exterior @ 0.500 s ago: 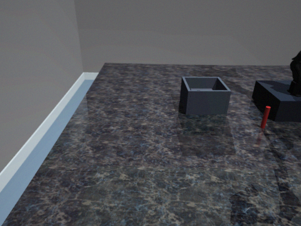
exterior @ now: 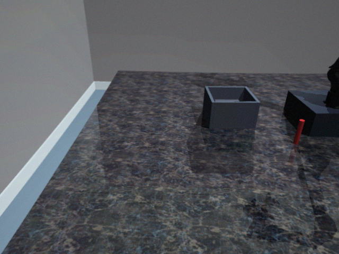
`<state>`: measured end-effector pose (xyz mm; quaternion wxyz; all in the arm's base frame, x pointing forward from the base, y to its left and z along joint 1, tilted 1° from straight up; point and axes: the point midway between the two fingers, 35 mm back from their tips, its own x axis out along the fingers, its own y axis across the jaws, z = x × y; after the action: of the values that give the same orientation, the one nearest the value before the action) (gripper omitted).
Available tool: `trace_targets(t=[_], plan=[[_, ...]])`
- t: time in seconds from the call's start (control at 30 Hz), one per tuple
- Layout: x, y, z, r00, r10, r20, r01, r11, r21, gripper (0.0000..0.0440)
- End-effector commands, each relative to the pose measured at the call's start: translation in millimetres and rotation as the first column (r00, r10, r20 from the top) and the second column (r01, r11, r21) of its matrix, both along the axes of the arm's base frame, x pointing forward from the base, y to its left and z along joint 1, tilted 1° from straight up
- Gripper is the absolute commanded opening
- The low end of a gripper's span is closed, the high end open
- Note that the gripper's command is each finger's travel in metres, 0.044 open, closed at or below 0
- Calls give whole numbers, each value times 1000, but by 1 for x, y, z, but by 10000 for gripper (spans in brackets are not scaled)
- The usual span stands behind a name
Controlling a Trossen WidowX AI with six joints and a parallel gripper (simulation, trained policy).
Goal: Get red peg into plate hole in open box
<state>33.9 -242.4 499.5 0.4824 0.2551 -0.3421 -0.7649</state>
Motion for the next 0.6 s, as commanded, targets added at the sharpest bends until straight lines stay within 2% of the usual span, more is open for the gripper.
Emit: trace_targets(t=[0.0,0.27,0.57], plan=[[26,-6,-21,995,96,-35,-94,993,66,440],[83,-4,-70,943,318,-101,-290,931,224,440],[142,20,-125,822,555,-126,-470,787,401,440]])
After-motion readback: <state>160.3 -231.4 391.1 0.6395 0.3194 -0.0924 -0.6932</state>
